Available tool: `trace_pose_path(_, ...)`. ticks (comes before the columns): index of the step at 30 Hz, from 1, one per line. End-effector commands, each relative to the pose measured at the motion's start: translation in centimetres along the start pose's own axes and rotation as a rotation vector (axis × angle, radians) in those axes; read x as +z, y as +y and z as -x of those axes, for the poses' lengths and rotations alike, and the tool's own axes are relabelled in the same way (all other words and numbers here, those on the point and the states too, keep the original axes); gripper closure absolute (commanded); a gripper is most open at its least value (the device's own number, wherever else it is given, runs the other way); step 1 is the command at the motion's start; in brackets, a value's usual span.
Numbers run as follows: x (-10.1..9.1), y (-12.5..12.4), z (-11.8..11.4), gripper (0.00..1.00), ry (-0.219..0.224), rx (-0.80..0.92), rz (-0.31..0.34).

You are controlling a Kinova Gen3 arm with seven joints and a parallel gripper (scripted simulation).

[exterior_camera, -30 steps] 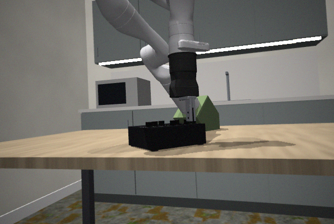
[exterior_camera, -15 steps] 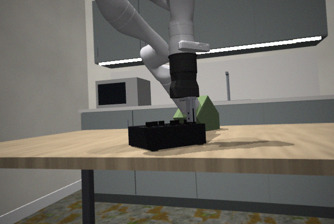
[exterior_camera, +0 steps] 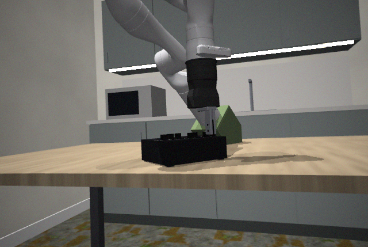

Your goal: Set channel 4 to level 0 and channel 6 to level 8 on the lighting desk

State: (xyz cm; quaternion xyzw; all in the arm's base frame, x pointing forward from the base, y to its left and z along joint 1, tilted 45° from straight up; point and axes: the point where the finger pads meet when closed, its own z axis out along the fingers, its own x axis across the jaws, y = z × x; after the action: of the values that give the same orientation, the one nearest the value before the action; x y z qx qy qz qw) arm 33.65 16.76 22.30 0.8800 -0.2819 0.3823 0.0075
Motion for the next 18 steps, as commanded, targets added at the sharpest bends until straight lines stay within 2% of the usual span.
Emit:
trace_pose_path(1,-0.04,-0.01,-0.02,1.0,0.001,0.0,-0.001)
trace_pose_path(18,-0.04,0.38,-0.02,1.0,0.001,0.0,-0.001)
